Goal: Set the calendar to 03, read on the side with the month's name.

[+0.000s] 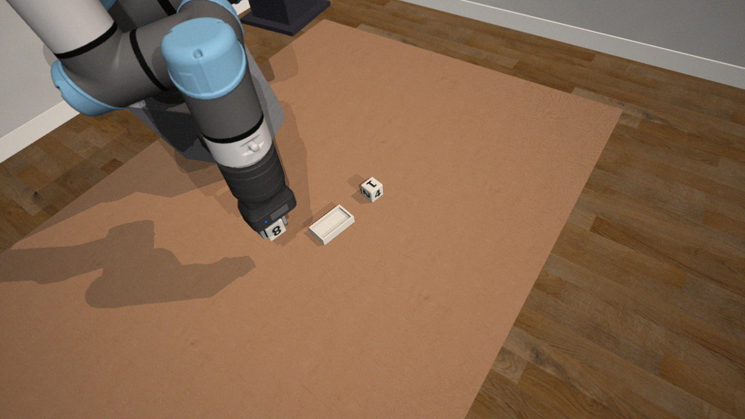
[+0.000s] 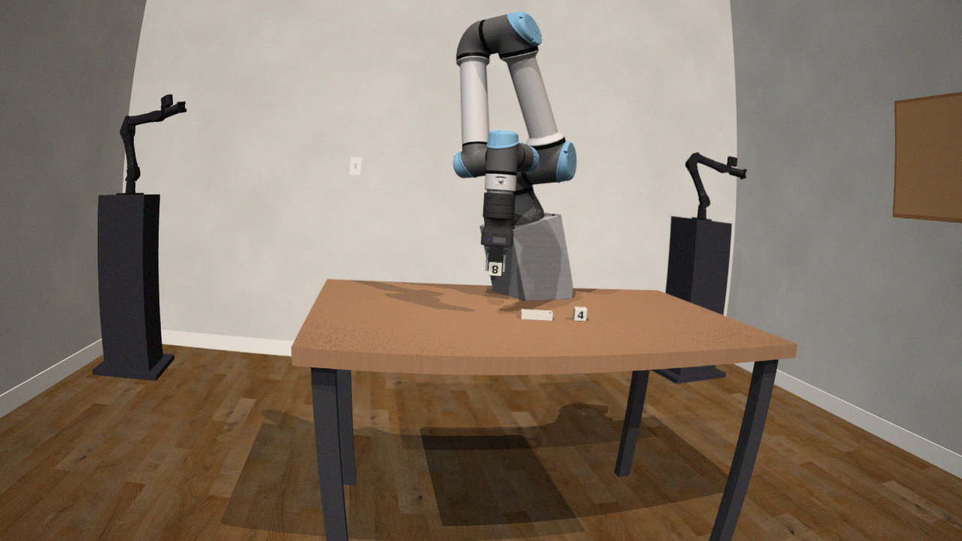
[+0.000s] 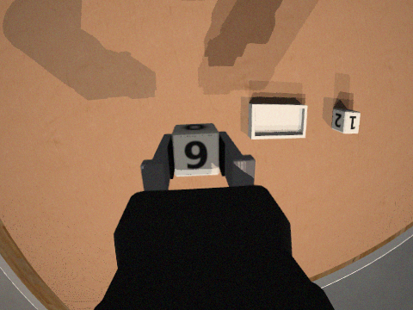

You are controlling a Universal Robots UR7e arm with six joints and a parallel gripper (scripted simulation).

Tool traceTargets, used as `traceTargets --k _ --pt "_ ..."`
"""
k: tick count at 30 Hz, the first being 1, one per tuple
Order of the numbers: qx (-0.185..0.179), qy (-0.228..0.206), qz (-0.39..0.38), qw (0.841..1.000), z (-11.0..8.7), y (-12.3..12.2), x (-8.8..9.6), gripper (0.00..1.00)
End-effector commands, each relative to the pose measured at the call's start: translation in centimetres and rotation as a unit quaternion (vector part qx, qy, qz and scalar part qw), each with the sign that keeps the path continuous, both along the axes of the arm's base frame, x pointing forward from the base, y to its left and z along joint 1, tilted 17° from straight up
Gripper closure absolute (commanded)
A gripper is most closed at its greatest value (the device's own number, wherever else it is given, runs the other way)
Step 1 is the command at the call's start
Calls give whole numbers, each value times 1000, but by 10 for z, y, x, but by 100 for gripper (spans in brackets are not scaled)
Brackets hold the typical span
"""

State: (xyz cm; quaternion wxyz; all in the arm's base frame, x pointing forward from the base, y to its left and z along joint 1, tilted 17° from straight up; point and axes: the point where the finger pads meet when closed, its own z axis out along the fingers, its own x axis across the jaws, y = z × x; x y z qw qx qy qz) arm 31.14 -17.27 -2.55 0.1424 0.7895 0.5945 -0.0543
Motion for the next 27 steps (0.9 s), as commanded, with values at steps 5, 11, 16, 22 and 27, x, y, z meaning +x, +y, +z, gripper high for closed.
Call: traceTargets --k 5,11,16,22,27 --pt "1 1 0 1000 -2 0 -1 40" --pt "2 1 0 1000 -6 -1 0 40" --pt "2 1 0 1000 -14 -4 0 40" --pt "1 0 0 1000 -29 -10 3 40" --pt "0 -1 0 1000 -40 -14 5 40"
